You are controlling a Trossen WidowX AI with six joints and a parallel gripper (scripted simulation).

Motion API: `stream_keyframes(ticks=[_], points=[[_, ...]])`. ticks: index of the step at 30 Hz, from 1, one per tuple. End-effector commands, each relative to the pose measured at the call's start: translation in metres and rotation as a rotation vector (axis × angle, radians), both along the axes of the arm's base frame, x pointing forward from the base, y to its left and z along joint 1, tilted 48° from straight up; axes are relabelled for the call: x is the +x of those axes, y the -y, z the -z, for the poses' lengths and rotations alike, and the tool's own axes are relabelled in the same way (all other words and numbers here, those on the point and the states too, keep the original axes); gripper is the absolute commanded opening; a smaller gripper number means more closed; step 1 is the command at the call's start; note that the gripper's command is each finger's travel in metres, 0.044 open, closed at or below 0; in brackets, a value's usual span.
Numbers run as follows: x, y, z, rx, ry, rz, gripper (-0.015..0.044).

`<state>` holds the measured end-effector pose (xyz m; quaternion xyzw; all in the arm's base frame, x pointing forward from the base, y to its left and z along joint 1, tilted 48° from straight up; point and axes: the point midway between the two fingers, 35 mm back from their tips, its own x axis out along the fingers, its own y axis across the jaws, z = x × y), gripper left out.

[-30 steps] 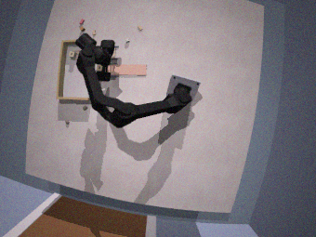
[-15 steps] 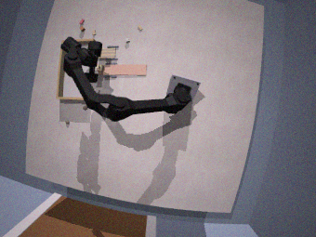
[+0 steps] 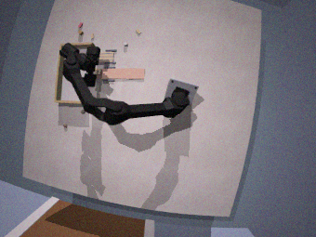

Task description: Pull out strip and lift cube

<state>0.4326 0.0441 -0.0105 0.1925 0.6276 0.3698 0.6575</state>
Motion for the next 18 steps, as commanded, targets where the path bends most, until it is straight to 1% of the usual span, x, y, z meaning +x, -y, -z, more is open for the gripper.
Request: stream_keyframes(ticks=[1,18], points=[[-0.002,-0.008,0.005,0.005,-0.008,-0.002,0.0250],[-0.004,-0.028,0.024,0.007,-0.009,-0.002,0.0250]])
